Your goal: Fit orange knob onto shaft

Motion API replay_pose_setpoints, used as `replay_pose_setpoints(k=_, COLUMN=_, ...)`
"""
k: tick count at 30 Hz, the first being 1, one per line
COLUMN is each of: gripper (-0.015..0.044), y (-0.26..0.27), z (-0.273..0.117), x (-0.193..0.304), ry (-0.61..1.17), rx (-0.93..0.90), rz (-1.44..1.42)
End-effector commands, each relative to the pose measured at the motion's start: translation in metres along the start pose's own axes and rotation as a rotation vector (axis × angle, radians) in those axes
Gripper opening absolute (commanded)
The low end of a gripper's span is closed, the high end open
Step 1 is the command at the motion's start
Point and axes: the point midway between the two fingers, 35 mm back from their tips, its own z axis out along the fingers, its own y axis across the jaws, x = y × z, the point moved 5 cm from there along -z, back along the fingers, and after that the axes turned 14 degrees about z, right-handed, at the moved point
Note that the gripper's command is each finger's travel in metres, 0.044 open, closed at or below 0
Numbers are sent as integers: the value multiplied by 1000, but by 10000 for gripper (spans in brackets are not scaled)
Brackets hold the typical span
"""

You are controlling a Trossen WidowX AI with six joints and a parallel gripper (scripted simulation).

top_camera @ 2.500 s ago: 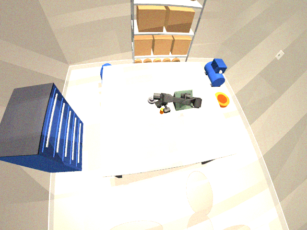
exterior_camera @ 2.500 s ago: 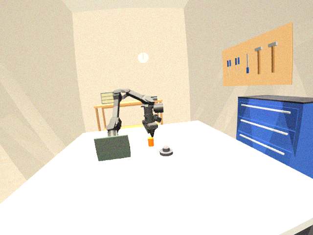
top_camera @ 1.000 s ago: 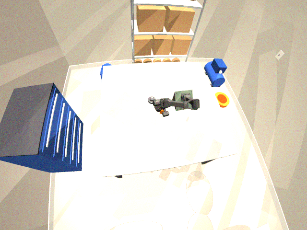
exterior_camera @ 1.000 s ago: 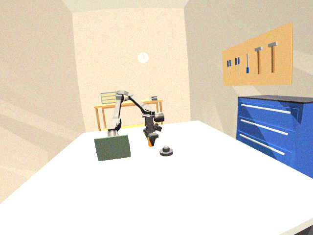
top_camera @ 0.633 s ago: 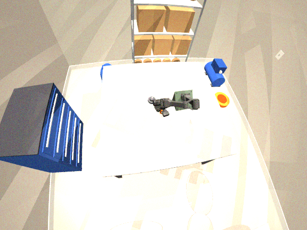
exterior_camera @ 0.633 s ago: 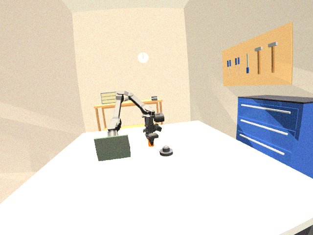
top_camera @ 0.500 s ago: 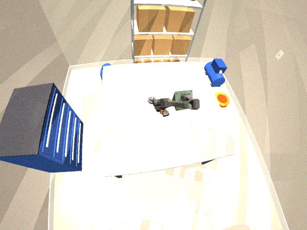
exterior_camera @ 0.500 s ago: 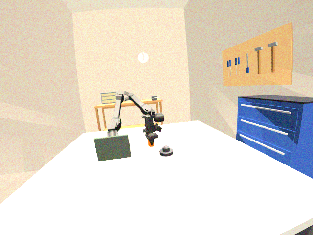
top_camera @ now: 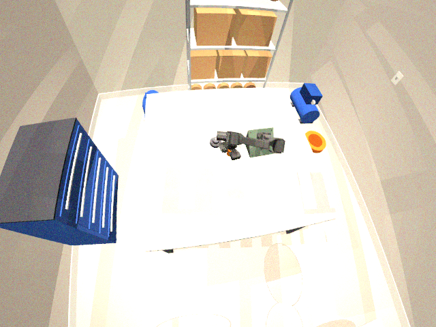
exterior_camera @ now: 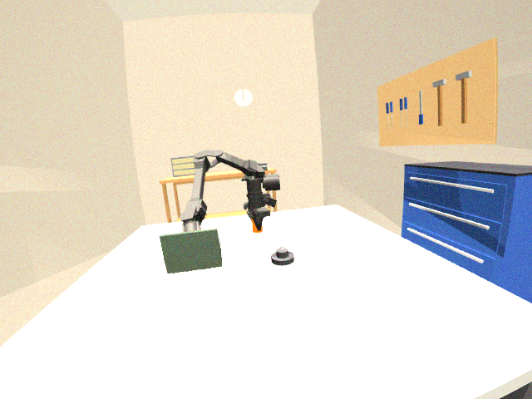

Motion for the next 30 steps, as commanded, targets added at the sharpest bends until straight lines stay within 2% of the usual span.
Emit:
replay_pose_setpoints(k=1, gripper=0, y=1, z=-26, x=1, ry=-4, rx=3, rz=-7)
replay_pose_setpoints(k=7, gripper=0, y=2, z=-63, x=9, ry=-1, rx=-7, rz=-8)
replay_pose_setpoints(k=13, gripper=0, y=3, z=-67, x=9, ry=-4, rx=1, rz=-6)
replay_pose_setpoints(k=30, gripper=0, y=31, z=-96, x=4, ry=-96, rx=353, rz=0)
